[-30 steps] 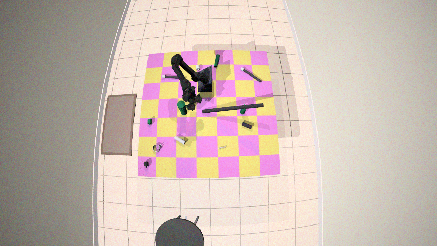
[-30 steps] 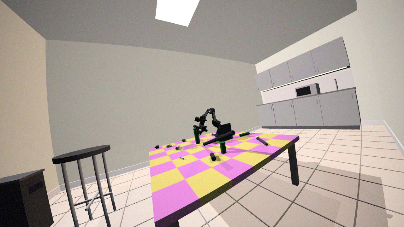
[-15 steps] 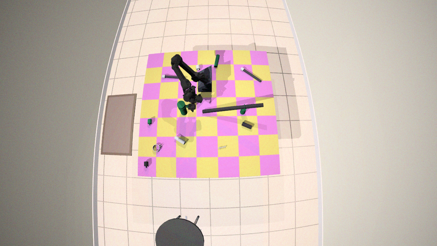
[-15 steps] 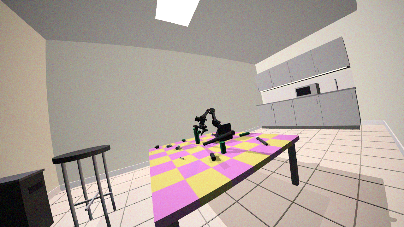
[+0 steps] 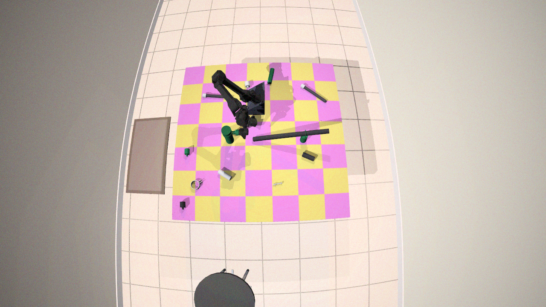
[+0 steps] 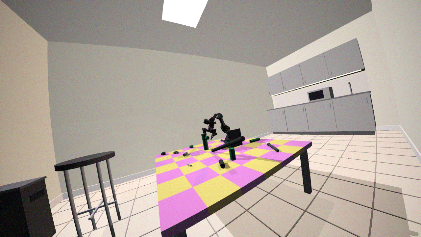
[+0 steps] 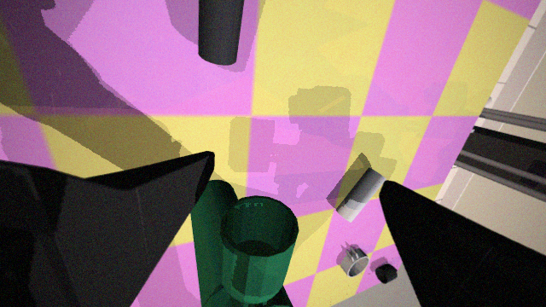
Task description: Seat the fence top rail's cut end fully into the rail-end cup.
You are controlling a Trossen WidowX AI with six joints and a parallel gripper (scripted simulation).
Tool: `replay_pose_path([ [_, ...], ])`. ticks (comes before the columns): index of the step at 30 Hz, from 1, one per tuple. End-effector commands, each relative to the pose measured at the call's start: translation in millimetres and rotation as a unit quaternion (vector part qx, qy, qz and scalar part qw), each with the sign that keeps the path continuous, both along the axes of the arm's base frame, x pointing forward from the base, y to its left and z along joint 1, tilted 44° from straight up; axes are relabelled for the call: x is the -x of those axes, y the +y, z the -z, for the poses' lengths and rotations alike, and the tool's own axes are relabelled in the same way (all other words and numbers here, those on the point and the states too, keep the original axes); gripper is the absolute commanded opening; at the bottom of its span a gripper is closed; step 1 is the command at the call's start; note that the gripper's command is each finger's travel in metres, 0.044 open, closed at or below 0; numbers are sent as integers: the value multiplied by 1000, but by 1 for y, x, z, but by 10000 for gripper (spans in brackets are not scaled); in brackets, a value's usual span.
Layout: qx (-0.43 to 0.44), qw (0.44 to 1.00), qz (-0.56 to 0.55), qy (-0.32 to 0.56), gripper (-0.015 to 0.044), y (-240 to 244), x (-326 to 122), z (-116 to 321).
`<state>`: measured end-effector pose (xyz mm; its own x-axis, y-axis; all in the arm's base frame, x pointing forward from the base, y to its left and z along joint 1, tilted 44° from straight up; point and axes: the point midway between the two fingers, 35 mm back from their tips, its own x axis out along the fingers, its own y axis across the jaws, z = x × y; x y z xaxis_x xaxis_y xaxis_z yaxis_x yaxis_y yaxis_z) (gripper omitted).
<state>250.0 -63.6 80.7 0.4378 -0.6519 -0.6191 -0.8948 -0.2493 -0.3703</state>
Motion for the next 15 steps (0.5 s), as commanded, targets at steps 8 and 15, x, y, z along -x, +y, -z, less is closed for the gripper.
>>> replay_pose_path([
  [8,-80,990,80,-83,440,34,-8,3],
  [15,-189,936,214,-205,440,82,-12,8],
])
